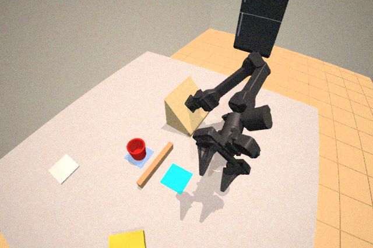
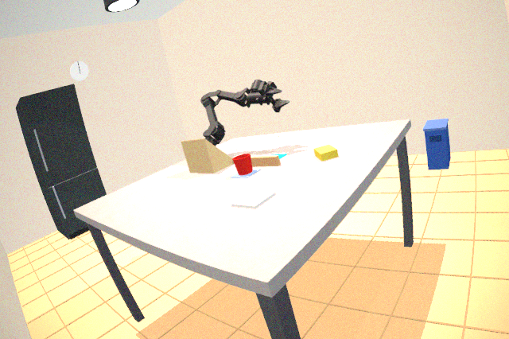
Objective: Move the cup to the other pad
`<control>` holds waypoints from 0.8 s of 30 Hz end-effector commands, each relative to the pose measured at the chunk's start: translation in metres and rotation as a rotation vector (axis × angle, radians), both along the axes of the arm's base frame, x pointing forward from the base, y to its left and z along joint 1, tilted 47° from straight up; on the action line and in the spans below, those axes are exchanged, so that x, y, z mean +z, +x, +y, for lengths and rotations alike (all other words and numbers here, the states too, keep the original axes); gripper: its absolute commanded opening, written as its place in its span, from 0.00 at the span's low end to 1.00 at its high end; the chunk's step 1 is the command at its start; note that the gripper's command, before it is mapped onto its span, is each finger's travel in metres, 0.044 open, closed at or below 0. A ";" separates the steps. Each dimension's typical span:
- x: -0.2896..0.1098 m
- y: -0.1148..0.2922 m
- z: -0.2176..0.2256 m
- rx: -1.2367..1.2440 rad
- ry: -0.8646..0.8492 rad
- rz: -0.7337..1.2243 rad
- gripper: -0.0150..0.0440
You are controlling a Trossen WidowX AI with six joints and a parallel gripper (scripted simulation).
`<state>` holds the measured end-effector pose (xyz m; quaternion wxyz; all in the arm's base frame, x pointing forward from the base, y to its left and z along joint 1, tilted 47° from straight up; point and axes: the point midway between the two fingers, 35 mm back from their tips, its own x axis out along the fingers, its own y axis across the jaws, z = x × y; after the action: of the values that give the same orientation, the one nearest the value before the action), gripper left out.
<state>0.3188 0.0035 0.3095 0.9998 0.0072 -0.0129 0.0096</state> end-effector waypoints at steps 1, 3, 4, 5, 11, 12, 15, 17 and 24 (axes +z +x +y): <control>-0.002 0.002 -0.001 -0.001 -0.012 0.013 0.89; -0.022 0.014 -0.008 0.000 -0.100 0.114 0.80; -0.038 0.022 -0.013 0.007 -0.161 0.190 0.75; -0.053 0.029 -0.019 0.019 -0.218 0.265 0.71; -0.147 0.045 -0.057 0.197 -0.461 0.677 0.50; -0.162 0.044 -0.063 0.243 -0.484 0.735 0.50; -0.203 0.035 -0.080 0.399 -0.521 0.884 0.50; -0.228 0.026 -0.089 0.516 -0.519 0.958 0.50; -0.293 -0.021 -0.111 0.928 -0.366 1.030 0.50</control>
<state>0.3227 -0.0999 0.0444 0.7848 -0.2041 0.4740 0.3432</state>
